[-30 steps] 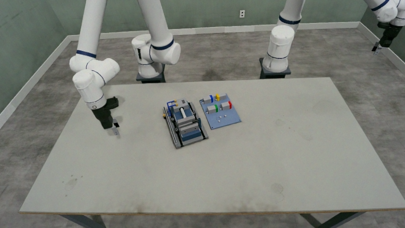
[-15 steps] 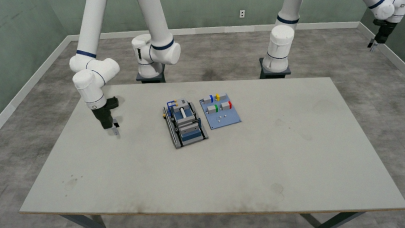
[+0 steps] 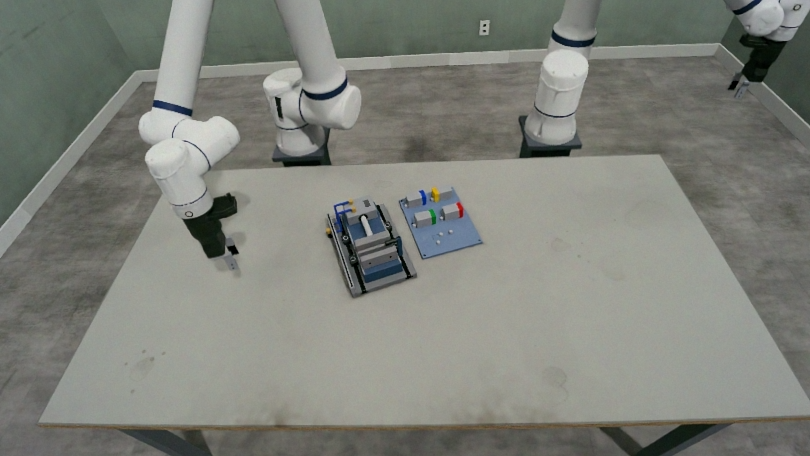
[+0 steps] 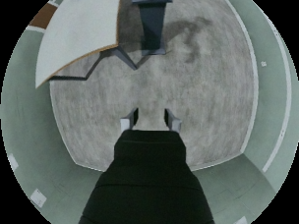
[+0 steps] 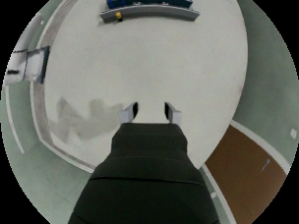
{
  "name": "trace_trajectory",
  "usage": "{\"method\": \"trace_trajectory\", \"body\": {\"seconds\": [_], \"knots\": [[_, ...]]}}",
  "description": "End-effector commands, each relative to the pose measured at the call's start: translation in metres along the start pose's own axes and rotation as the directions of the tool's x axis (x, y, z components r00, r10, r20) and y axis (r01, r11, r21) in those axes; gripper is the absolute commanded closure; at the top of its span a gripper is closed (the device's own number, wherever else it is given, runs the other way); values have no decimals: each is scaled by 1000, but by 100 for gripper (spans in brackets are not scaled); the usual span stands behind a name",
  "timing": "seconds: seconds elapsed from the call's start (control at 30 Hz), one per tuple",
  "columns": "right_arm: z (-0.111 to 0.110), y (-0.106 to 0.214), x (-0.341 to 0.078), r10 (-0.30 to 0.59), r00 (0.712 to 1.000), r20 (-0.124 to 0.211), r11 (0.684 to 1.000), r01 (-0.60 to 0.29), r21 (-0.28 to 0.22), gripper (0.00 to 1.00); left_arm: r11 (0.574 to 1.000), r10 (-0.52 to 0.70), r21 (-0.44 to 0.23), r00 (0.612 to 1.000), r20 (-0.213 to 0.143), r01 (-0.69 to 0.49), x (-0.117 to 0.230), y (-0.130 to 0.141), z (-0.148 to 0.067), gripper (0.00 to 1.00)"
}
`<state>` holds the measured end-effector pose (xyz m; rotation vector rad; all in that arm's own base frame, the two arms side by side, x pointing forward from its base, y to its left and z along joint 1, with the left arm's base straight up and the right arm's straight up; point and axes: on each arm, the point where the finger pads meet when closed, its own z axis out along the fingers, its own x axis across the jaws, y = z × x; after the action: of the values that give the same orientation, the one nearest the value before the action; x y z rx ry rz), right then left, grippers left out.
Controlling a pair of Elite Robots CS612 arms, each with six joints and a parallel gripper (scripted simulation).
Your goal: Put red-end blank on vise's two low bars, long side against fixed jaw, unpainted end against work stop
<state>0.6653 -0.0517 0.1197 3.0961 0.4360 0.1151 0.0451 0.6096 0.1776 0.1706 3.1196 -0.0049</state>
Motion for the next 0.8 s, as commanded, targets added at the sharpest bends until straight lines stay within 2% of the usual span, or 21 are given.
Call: {"method": "trace_trajectory", "body": {"seconds": [0.0,0.77], "knots": [[-1,1,1,0,1000,-2,1000,0,-1,0,1000,-20,-2,1000,-3,20,8,-1,-1,0],[-1,1,1,0,1000,-2,1000,0,-1,0,996,-86,-3,996,-14,86,34,-8,0,0]]}}
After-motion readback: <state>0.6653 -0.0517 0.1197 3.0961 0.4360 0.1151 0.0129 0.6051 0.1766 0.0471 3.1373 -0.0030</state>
